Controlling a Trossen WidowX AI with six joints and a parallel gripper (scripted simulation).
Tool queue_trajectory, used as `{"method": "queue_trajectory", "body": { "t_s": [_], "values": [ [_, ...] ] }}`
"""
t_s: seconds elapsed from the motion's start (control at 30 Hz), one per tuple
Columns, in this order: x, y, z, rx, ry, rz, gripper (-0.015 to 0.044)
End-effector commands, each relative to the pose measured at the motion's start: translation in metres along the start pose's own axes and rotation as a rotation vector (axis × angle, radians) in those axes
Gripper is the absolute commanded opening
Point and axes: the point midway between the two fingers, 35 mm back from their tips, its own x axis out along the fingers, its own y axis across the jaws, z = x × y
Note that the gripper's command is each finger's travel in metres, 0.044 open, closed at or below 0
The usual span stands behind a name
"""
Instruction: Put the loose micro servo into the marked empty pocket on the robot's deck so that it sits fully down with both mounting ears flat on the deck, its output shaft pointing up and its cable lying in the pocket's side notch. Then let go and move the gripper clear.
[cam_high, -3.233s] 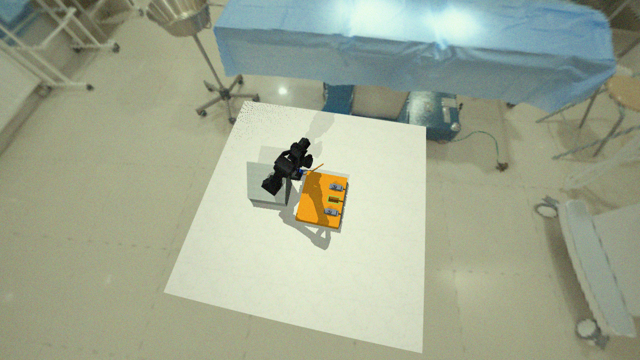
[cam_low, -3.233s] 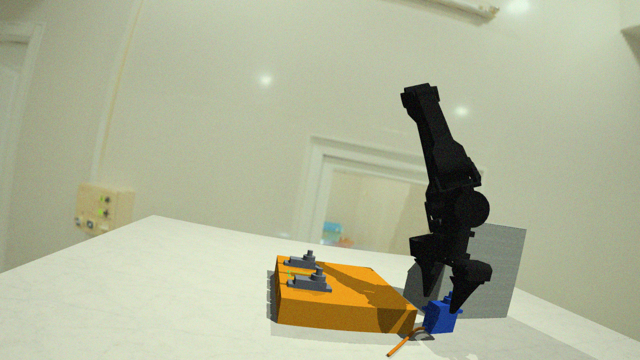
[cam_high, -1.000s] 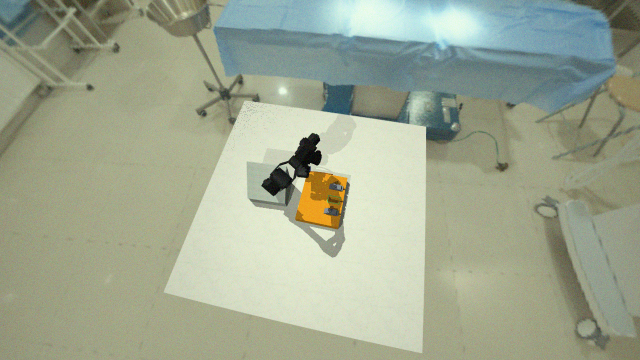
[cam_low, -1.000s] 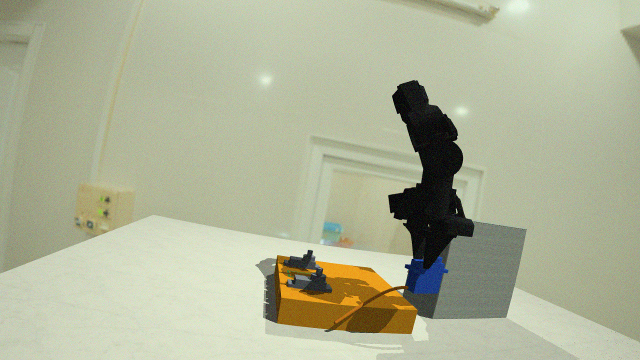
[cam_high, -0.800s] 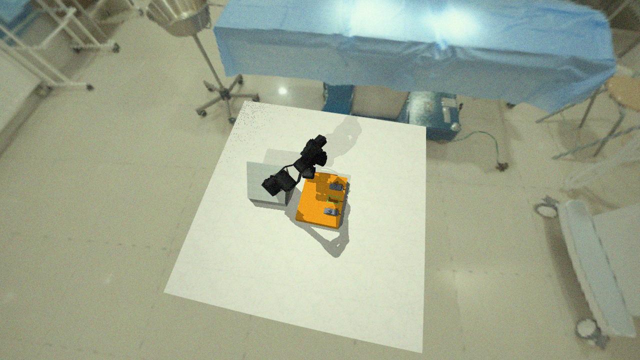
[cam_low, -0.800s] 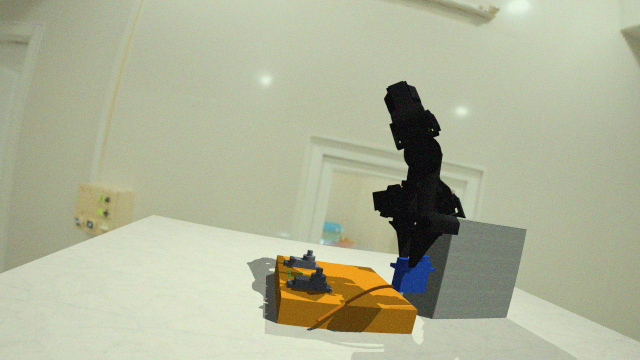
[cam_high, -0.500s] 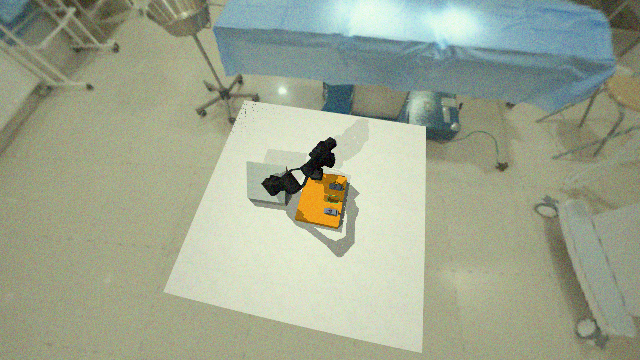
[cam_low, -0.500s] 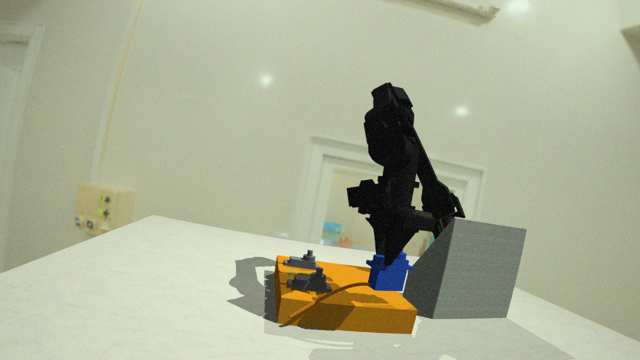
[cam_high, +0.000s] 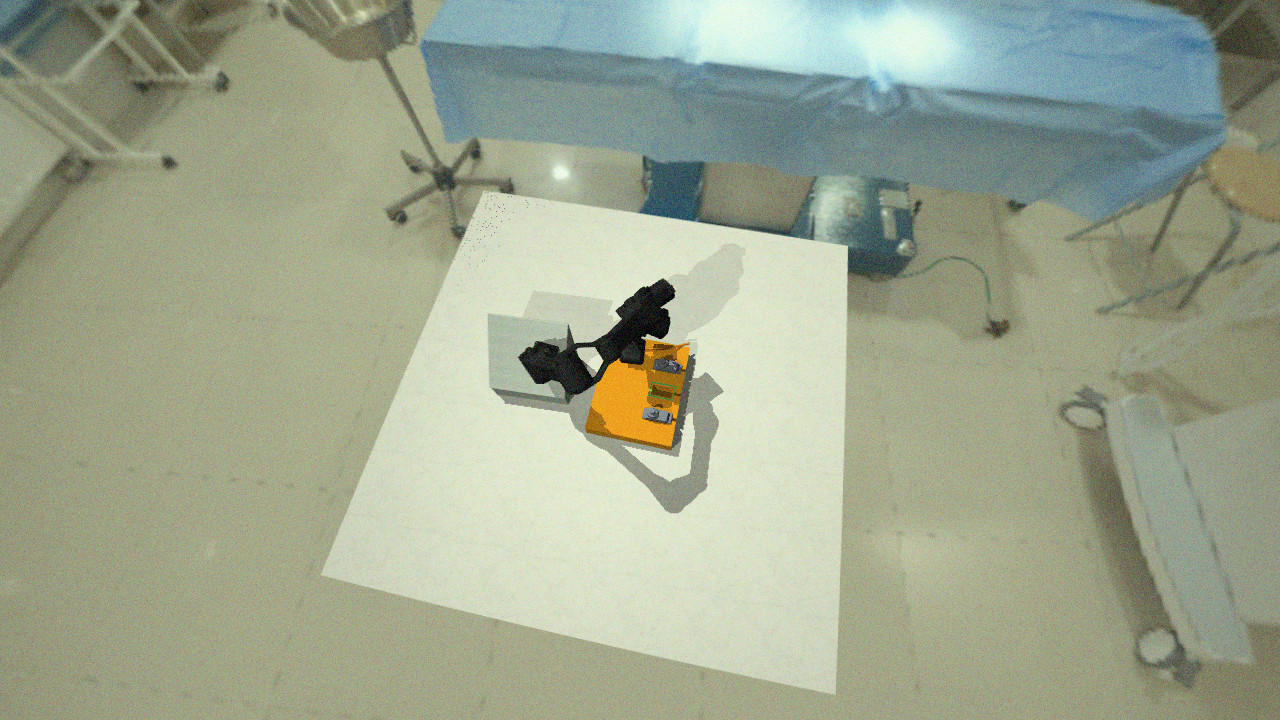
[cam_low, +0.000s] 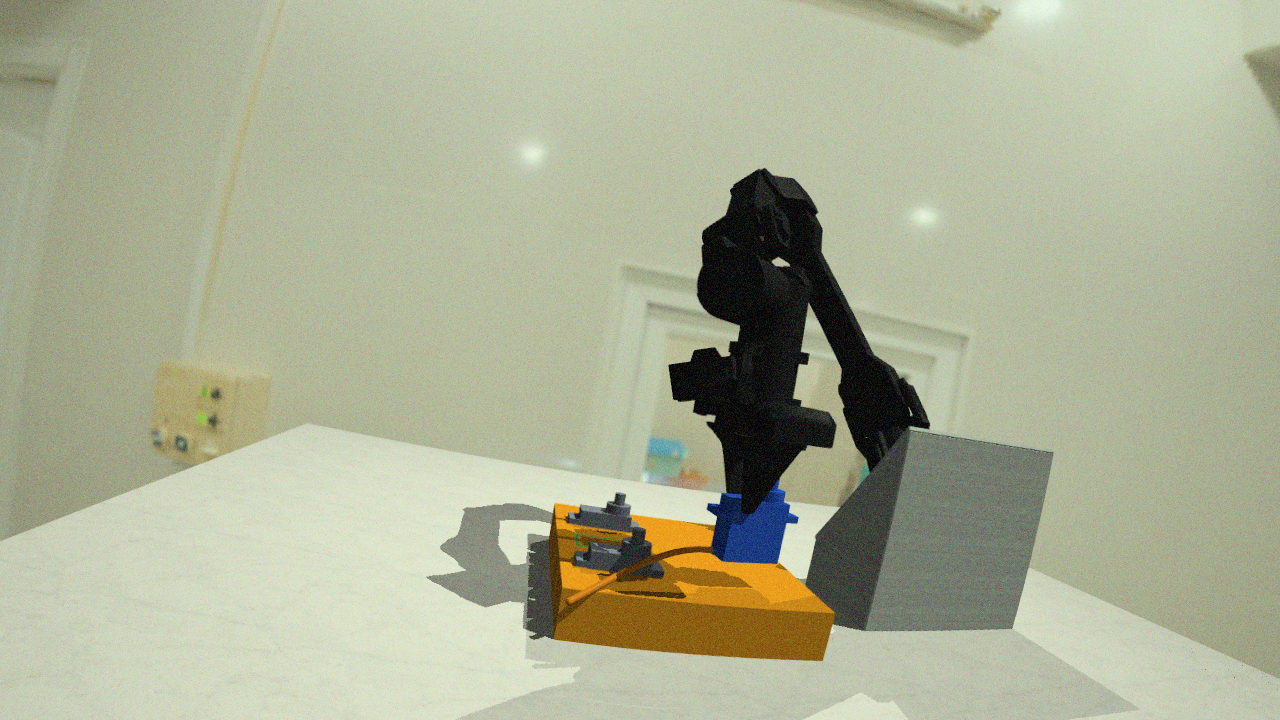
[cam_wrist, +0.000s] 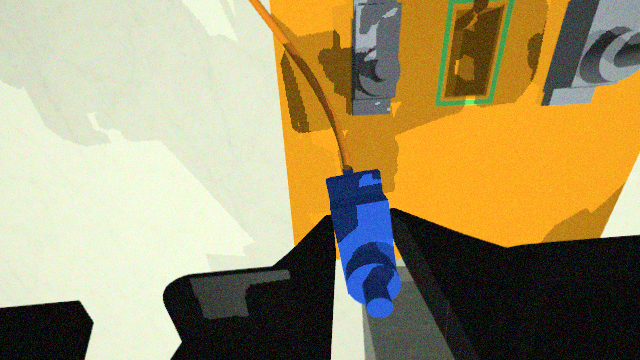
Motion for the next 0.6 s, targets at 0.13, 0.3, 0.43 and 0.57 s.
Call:
{"method": "queue_trajectory", "body": {
  "t_s": [0.13,0.3,0.43,0.57],
  "values": [
    [-0.002,-0.038,-0.002,-0.002,-0.006,-0.001,0.0],
    [-0.001,-0.061,-0.004,-0.002,-0.005,-0.002,0.0],
    [-0.001,-0.079,-0.006,-0.003,-0.005,-0.003,0.0],
    [-0.001,-0.094,-0.008,-0.003,-0.005,-0.005,0.0]
  ]
}}
